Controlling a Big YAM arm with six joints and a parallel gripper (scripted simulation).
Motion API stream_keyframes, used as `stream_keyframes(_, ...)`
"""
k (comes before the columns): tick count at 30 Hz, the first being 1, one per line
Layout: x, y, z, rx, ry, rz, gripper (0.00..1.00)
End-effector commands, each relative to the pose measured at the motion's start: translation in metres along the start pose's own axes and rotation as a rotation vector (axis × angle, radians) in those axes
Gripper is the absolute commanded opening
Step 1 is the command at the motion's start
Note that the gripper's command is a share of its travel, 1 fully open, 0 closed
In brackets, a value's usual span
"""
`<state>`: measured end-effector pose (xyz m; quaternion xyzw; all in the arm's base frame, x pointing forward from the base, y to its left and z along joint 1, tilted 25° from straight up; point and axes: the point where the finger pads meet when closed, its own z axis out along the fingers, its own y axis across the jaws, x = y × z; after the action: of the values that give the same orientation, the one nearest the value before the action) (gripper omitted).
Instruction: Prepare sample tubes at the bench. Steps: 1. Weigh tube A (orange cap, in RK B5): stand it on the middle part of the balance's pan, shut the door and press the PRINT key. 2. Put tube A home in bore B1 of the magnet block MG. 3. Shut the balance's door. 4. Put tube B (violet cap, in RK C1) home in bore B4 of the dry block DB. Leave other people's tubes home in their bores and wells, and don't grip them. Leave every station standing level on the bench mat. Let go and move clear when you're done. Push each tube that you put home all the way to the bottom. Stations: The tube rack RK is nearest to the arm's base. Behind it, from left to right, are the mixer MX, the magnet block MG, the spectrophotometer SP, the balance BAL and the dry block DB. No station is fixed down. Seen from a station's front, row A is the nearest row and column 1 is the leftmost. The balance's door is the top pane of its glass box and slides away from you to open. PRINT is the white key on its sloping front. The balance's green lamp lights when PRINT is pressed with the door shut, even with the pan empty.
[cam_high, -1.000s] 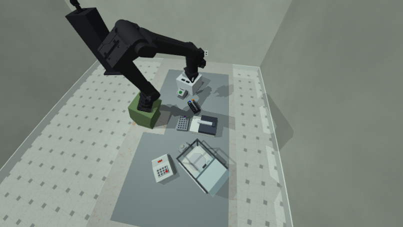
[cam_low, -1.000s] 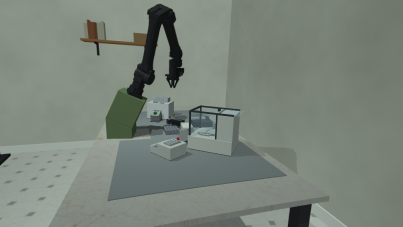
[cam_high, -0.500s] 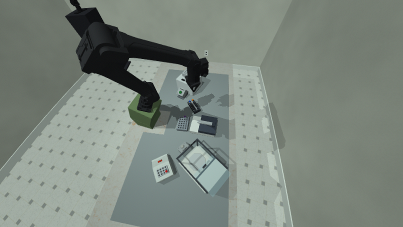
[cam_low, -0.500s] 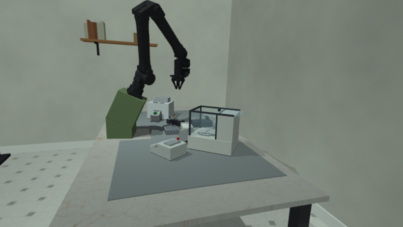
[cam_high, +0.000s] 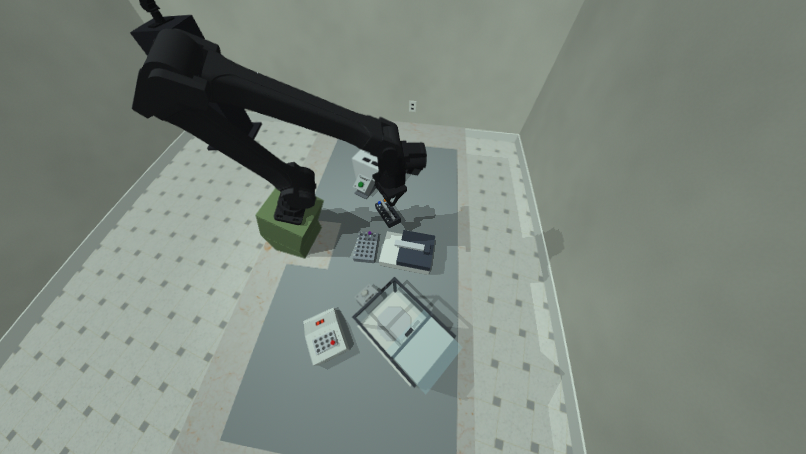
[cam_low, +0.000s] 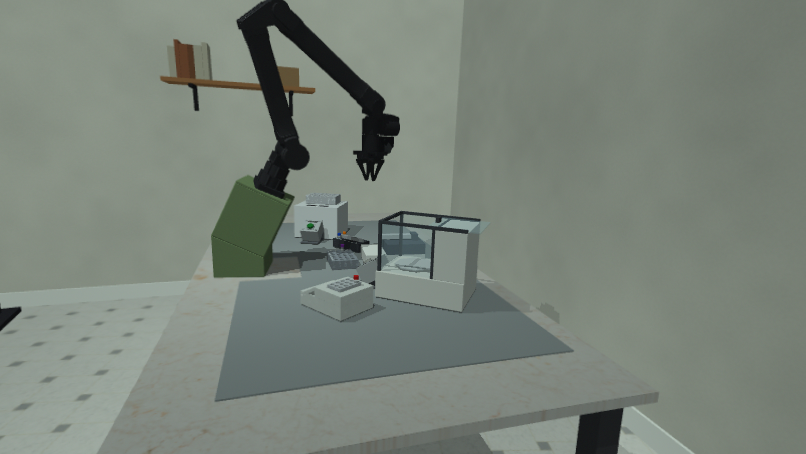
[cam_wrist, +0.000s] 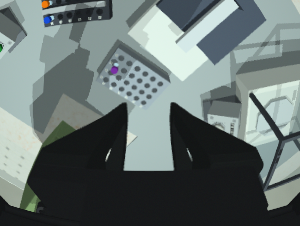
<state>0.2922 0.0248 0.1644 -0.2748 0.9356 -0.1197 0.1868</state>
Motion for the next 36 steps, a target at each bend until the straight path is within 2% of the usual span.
stream_keyframes(1,-0.011,-0.045,-0.020,0.031,-0.073,-0.074,0.30)
stream_keyframes(3,-0.002,-0.059,-0.012,0.019,-0.047,-0.090,0.30)
stream_keyframes(8,0.016,-0.100,-0.011,0.026,-0.042,-0.104,0.30)
stream_keyframes(11,0.021,-0.107,-0.011,0.022,-0.036,-0.116,0.30)
stream_keyframes(17,0.042,-0.156,-0.009,0.033,-0.034,-0.141,0.30)
stream_keyframes(25,0.075,-0.214,-0.008,0.015,-0.016,-0.172,0.30)
stream_keyframes(27,0.075,-0.214,-0.008,0.015,-0.016,-0.172,0.30)
stream_keyframes(36,0.107,-0.284,-0.006,0.016,-0.012,-0.205,0.30)
